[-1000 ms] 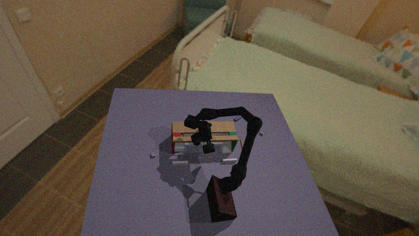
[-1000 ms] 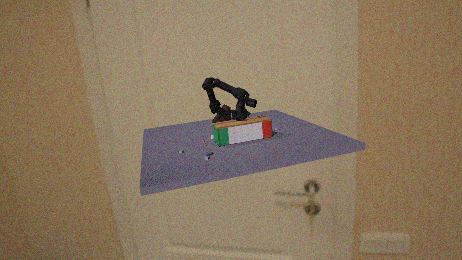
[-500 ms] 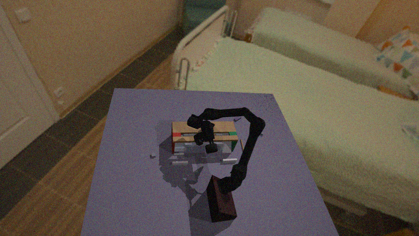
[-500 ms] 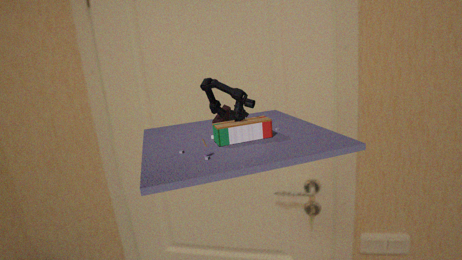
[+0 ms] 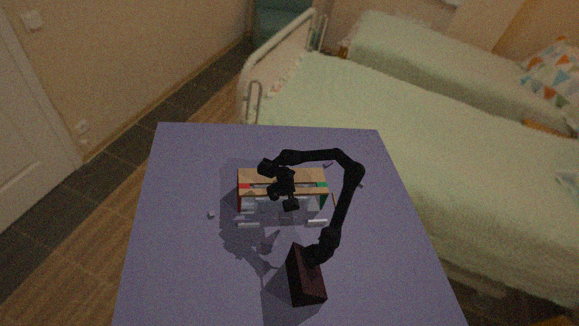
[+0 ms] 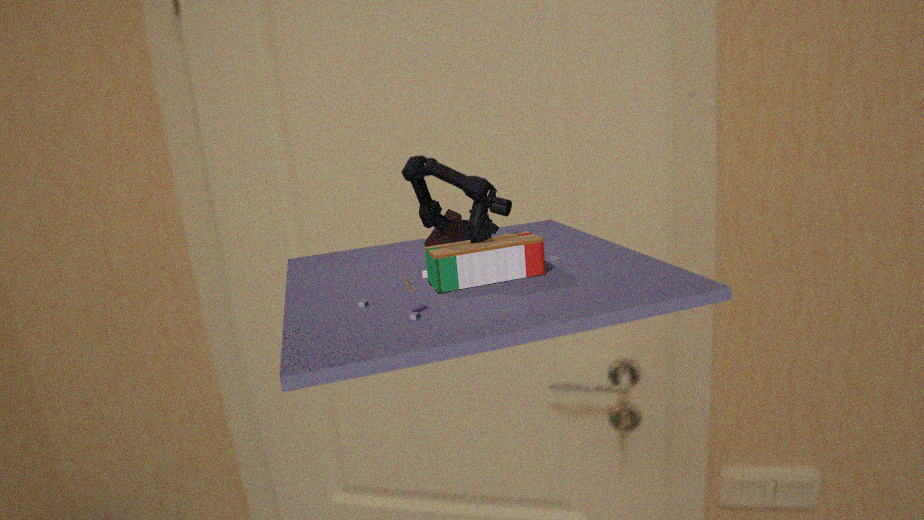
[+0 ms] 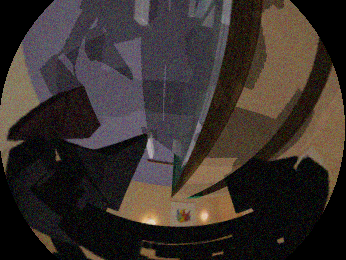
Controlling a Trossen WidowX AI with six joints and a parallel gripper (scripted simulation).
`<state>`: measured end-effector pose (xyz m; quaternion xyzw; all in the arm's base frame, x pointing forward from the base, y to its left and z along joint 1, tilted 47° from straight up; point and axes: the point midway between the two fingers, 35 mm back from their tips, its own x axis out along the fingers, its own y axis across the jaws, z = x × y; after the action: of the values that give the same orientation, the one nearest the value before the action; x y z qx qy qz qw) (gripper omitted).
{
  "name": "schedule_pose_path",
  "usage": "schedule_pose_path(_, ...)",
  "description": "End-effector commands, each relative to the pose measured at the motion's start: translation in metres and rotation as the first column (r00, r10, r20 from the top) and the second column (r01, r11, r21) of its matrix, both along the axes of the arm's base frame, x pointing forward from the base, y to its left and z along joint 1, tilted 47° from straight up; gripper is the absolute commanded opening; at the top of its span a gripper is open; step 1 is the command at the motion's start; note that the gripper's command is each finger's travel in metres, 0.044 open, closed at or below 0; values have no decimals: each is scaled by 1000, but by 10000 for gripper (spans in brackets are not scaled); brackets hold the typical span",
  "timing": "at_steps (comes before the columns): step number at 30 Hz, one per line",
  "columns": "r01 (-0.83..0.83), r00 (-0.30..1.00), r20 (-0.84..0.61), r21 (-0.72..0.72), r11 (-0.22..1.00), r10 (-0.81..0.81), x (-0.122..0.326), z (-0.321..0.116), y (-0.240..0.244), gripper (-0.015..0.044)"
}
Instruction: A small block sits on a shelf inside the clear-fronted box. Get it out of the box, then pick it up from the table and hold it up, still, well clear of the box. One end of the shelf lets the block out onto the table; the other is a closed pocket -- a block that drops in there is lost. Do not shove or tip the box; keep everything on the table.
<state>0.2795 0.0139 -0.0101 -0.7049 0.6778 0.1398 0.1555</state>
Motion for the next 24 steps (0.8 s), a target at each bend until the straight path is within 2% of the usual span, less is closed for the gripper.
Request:
schedule_pose_path(1,0,1000,7,3,1000,0,2,2,-2,400)
schedule_pose_path(24,0,1000,7,1,1000,0,2,19,-19,400)
